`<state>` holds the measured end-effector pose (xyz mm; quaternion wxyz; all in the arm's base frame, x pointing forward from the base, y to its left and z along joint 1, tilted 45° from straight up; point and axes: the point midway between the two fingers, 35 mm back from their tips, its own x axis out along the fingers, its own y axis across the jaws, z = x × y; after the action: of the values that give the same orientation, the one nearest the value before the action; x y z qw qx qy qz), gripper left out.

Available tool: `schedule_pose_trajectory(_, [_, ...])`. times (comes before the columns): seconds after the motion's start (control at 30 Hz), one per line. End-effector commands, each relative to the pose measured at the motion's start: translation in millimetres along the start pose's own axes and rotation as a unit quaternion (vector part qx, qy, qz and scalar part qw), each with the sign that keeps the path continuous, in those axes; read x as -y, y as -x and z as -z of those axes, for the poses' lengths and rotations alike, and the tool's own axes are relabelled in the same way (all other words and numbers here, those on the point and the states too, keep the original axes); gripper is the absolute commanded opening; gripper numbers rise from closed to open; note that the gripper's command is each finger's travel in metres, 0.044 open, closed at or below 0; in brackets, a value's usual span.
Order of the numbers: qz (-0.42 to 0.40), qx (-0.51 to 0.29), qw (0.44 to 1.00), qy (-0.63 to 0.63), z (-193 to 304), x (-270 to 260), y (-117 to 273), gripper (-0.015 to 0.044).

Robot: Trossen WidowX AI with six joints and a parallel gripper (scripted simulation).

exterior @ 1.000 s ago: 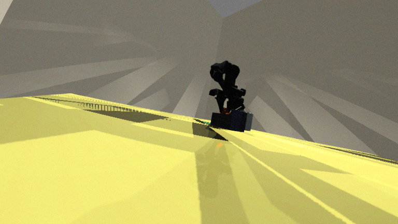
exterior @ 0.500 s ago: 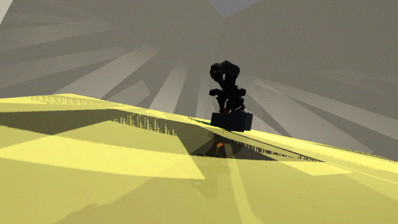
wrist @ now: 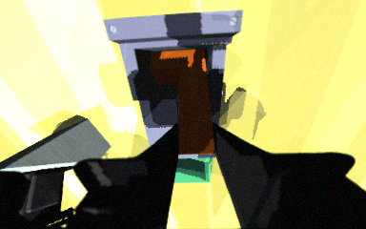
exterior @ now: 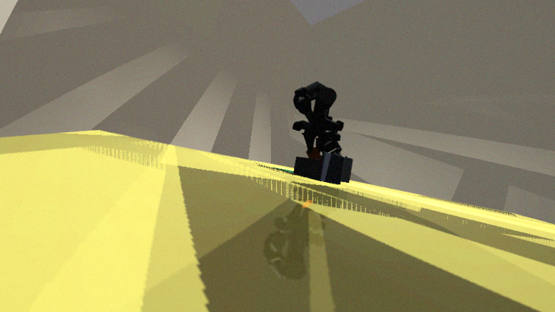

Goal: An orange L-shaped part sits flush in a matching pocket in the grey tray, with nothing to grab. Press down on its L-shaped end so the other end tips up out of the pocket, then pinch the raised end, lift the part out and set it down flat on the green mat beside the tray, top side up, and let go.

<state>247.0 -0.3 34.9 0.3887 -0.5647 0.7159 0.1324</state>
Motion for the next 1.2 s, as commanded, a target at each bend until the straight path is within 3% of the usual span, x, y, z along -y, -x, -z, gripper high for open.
schedule_pose_trajectory(0.0, [-0.001, 0.003, 1.000, -0.003, -1, 1, 8, 0.0000])
schedule_pose_trajectory(1.17, [-0.002, 0.002, 1.000, -0.002, -1, 0, 63, 0.0000])
